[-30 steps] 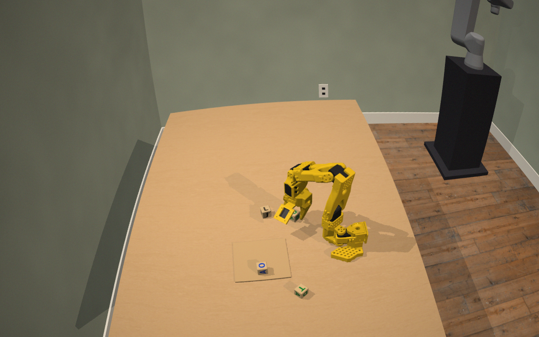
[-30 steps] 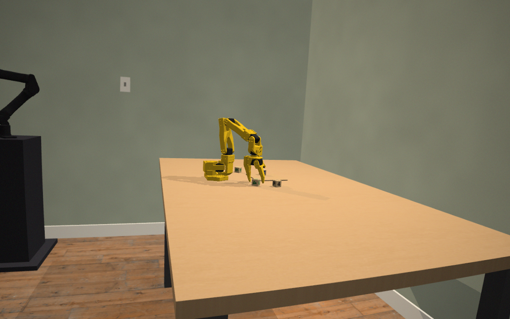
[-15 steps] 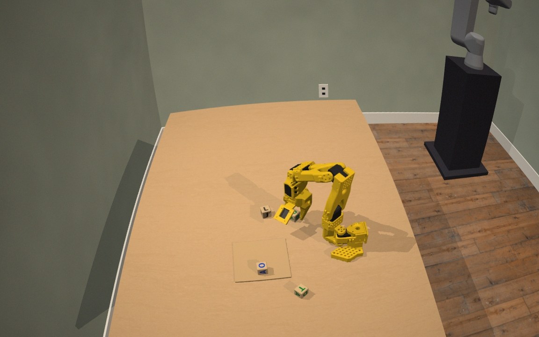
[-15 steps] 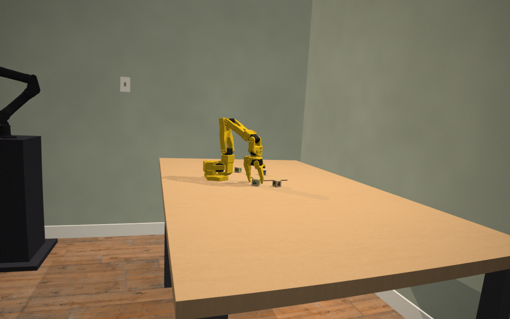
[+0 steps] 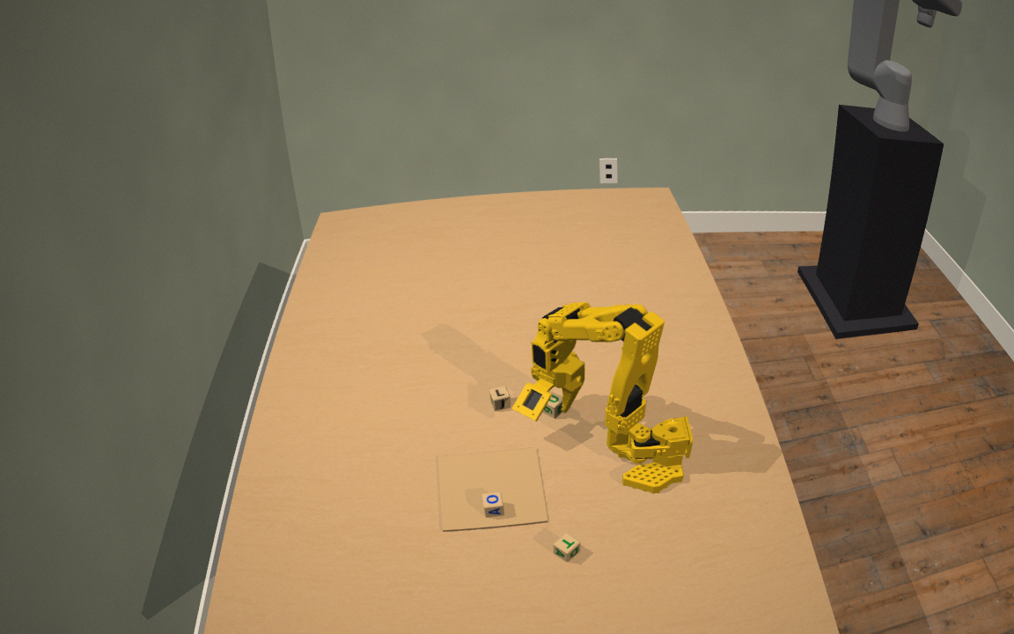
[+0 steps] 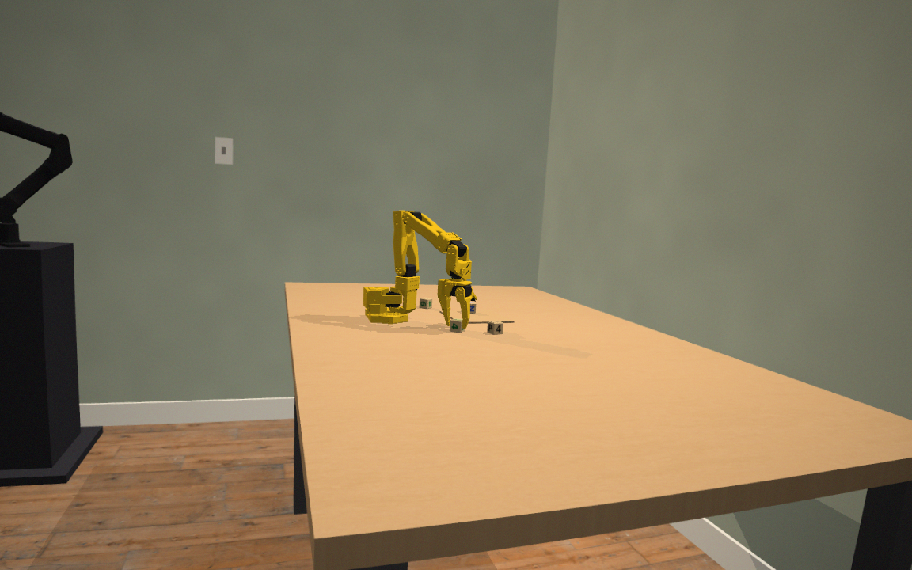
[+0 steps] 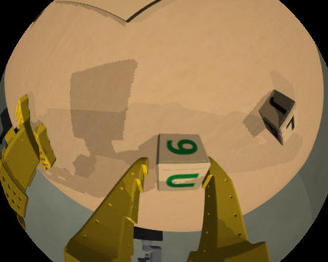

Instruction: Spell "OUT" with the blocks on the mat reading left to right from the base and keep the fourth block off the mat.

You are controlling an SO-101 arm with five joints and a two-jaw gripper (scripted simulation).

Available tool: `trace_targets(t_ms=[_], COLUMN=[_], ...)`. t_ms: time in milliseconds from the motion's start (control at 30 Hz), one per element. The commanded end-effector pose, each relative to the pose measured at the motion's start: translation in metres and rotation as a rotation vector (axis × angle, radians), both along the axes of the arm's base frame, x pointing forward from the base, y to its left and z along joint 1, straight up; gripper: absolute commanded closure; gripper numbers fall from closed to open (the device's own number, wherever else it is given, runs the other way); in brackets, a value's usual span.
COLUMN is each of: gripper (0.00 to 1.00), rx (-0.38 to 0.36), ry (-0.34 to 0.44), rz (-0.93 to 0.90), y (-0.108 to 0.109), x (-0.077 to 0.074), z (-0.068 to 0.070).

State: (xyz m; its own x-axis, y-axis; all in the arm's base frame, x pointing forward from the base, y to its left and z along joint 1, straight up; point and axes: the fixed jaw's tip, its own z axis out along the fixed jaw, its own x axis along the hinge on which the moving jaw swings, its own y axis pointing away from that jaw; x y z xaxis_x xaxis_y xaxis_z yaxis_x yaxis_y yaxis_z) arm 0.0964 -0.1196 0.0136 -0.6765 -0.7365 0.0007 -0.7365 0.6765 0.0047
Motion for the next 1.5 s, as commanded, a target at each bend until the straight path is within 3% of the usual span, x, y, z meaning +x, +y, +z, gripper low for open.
trace_targets(t_ms=[0, 733, 1067, 1467], gripper=[0.83, 0.88, 1.0, 1.0], rx=[-0.045, -0.045, -0.045, -0.045], ry=[-0.039, -0.039, -0.039, -0.039], rz=[0.0, 0.0, 0.0, 0.0], y=[-0.0088, -0.0103, -0.0103, -0.0108], x=[0.0081, 0.0099, 0.0099, 0.0102], z=[0.0074, 0.0074, 0.0074, 0.0133])
